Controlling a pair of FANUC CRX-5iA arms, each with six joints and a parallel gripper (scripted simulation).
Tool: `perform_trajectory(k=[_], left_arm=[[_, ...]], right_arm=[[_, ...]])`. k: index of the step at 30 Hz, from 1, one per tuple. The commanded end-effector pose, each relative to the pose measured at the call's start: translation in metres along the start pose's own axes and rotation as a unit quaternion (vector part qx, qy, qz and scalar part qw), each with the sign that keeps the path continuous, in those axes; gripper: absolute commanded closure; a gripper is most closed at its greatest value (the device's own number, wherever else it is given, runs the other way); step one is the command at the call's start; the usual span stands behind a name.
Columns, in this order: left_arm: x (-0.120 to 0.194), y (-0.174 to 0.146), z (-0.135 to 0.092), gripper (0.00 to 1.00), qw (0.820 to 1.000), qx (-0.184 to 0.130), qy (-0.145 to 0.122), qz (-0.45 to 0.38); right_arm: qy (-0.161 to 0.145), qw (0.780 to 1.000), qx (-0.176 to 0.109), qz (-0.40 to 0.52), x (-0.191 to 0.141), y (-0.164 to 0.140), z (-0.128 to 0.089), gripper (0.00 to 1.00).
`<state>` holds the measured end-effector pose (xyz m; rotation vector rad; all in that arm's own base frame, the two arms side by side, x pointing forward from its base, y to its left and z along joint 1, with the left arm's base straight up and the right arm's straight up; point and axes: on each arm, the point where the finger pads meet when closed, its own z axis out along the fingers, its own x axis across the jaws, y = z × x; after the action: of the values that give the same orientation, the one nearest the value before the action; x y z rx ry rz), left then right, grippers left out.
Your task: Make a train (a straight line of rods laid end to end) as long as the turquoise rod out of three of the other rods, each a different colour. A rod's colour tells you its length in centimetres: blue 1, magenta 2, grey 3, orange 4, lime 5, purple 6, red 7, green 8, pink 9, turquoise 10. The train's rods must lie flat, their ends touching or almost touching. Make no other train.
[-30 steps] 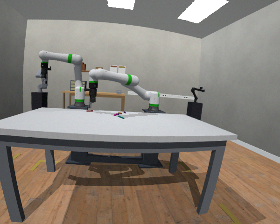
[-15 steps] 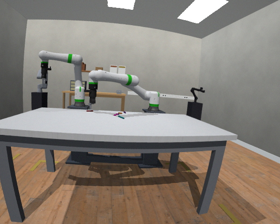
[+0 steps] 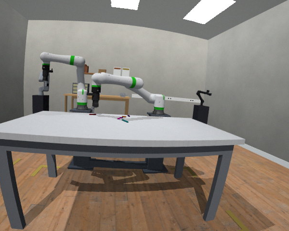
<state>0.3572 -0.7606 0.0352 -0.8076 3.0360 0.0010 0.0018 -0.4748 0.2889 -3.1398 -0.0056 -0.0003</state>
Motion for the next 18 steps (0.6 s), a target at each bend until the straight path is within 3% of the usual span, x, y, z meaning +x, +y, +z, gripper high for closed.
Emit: perform_trajectory(k=[1,18], left_arm=[[0.0002,-0.0006,-0.0020,0.46,1.000,0.001,0.000,0.000],[0.0002,-0.0006,0.0008,0.46,1.000,0.001,0.000,0.000]], right_arm=[[0.000,1.000,-0.001,0.000,-0.0001,0.0002,-0.0008,0.00],[0.000,1.000,-0.001,0.000,-0.0001,0.0002,-0.0008,0.00]])
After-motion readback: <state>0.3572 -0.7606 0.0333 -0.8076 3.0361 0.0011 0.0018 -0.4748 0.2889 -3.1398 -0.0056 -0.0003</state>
